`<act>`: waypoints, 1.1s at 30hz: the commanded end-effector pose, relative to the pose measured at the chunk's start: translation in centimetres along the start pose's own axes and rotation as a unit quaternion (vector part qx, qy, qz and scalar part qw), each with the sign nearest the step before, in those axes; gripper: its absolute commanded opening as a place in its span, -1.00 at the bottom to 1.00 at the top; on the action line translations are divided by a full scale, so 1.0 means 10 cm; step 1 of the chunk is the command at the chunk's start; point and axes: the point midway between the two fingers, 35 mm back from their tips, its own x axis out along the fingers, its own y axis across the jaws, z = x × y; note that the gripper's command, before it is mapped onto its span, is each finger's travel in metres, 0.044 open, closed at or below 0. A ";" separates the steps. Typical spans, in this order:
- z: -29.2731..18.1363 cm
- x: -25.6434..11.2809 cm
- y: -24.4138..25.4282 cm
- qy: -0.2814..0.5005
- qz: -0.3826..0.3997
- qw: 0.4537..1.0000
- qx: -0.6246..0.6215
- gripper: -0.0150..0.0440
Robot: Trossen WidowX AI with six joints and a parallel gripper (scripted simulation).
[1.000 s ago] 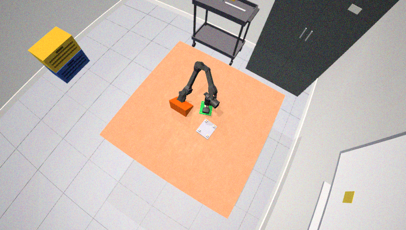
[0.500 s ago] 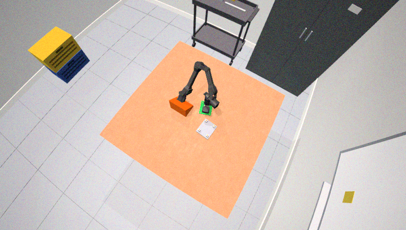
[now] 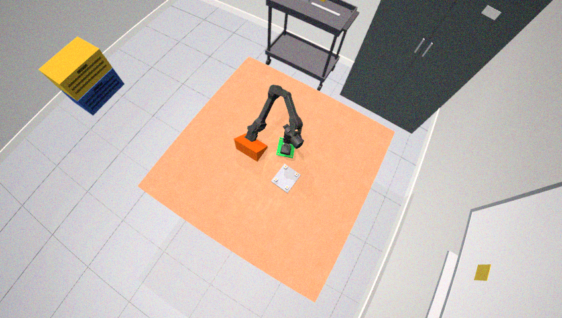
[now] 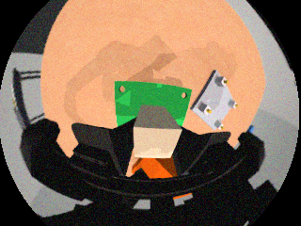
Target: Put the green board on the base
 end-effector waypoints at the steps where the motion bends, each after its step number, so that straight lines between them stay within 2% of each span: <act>1: 0.01 -0.09 -0.01 0.001 -0.003 1.000 -0.003 -0.49; 15: -0.02 -0.45 0.01 0.001 -0.001 1.000 -0.003 -0.49; 33: 0.13 -0.53 -0.29 0.000 -0.003 0.999 0.036 -0.49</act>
